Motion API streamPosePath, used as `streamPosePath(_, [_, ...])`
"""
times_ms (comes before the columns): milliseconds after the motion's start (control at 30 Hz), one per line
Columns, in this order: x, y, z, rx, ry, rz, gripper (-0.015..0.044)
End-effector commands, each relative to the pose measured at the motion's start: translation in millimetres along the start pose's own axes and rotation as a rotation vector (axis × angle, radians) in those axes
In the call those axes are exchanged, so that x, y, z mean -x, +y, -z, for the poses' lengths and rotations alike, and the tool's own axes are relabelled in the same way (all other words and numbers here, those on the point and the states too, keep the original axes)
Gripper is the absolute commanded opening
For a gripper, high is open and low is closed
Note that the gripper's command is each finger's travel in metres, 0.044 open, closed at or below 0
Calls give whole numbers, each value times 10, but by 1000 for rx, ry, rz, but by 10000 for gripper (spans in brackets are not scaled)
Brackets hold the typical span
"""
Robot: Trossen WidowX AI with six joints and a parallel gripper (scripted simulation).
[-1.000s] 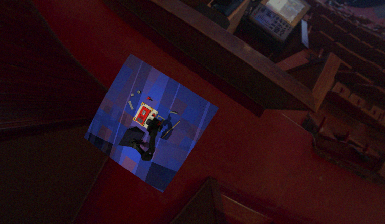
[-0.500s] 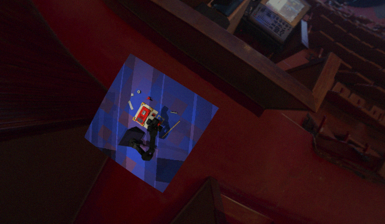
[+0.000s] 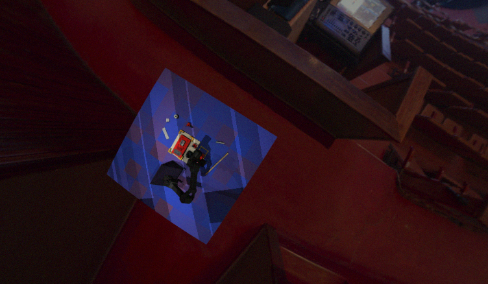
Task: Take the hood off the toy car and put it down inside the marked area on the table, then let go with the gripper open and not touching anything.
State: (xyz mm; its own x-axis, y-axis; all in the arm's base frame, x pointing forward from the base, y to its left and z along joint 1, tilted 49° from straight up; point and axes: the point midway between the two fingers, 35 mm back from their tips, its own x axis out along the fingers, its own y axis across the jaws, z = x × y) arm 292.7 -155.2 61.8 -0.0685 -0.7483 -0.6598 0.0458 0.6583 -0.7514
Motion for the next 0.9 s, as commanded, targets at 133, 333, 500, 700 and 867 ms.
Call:
streamPosePath(133, [-44,3,4,8,0,4,0])
streamPosePath(333, [-73,3,5,8,0,4,0])
streamPosePath(500, [-98,2,5,8,0,4,0])
streamPosePath(700, [-127,1,6,8,0,4,0])
streamPosePath(867, [-122,-4,1,0,0,2,53])
